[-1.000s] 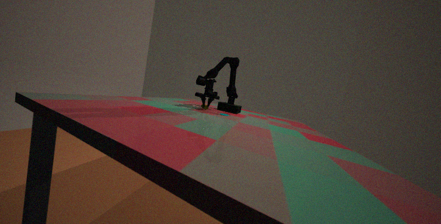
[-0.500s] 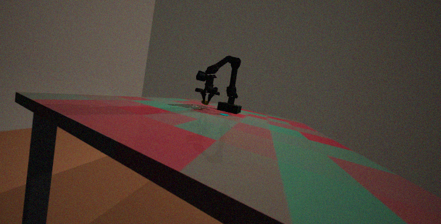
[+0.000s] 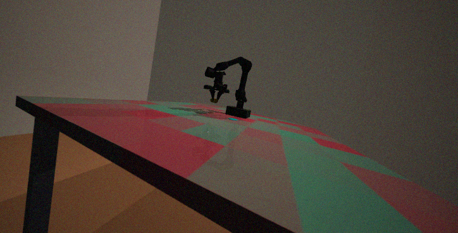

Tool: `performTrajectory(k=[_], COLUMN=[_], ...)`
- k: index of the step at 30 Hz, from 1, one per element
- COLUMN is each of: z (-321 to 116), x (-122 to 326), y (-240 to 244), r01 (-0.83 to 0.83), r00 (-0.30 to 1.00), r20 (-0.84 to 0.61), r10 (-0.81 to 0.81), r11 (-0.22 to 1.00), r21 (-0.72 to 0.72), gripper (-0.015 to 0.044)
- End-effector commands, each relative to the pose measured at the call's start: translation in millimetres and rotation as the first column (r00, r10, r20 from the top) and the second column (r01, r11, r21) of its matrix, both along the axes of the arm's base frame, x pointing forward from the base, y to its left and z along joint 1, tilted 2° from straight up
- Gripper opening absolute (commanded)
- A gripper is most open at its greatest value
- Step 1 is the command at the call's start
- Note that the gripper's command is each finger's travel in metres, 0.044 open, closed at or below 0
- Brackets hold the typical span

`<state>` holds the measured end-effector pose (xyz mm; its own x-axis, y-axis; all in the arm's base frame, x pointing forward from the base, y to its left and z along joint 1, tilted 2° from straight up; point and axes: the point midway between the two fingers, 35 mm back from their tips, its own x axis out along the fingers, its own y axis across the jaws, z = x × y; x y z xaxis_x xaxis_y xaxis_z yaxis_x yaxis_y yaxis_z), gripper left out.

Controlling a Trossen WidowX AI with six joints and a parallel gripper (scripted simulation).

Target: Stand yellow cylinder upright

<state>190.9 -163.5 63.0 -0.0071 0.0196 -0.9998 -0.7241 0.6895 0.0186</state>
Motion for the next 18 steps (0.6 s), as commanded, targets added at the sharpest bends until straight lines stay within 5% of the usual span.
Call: performTrajectory(k=[1, 18], z=[13.1, 32.9], x=[0.2, 7.8], y=[0.3, 14.4], r01=[-0.001, 0.149], r00=[1.0, 0.989], r20=[0.007, 0.005], r10=[0.001, -0.149], r11=[1.0, 0.989], r21=[-0.001, 0.0], gripper=[0.0105, 0.0105])
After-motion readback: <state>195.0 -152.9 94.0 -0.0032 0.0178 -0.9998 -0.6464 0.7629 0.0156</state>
